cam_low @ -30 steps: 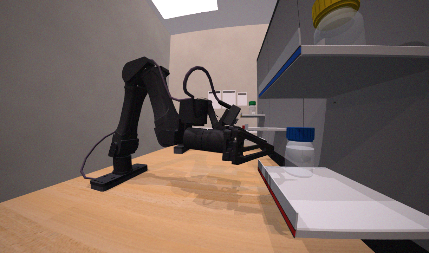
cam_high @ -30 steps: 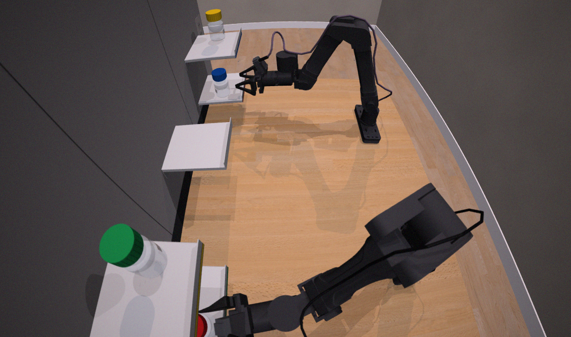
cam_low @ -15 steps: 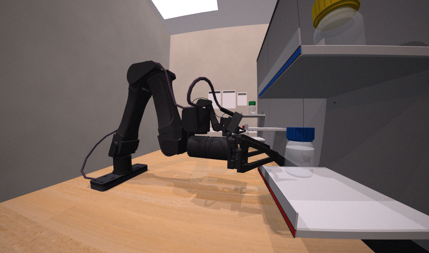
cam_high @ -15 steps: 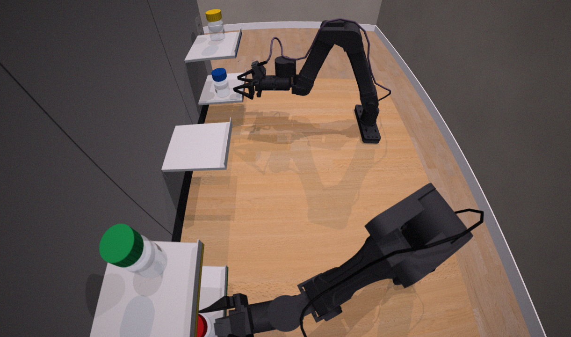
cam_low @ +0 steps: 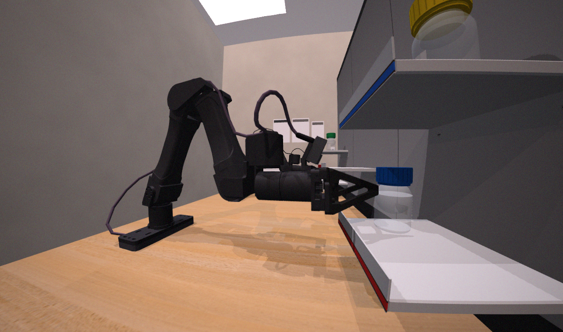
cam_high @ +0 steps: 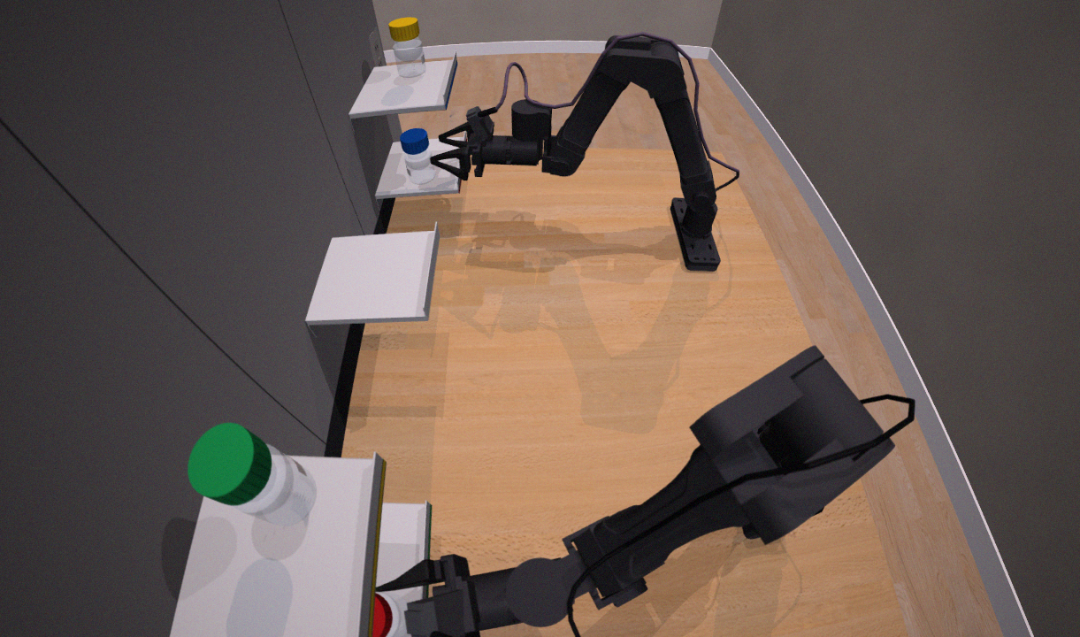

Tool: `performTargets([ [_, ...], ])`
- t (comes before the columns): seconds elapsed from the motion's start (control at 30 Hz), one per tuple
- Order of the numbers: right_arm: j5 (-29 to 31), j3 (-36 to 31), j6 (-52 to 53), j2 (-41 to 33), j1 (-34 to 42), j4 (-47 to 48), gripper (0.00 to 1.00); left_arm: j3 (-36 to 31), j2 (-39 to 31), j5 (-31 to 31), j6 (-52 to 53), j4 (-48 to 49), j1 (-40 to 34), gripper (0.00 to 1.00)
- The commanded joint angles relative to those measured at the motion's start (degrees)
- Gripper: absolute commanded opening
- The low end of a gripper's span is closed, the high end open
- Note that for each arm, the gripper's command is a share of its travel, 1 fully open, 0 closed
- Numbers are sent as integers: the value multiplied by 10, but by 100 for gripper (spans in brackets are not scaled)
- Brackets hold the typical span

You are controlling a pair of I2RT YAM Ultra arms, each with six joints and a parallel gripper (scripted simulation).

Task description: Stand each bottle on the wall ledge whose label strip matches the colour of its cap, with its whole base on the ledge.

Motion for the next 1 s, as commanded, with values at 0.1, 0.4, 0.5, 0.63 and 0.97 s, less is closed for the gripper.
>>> performTargets([
  [0.1,7,31,4,14,6,-25,81,-8,-8,10,0,-7,2,50],
  [0.4,8,67,4,34,9,-41,81,-5,-26,15,2,-29,4,50],
  [0.5,9,75,4,38,9,-45,81,0,-49,15,1,-55,4,50],
  [0.63,10,88,4,45,10,-51,81,18,-89,15,1,-106,5,50],
  [0.97,9,104,4,53,11,-58,81,37,-122,16,2,-161,6,50],
])
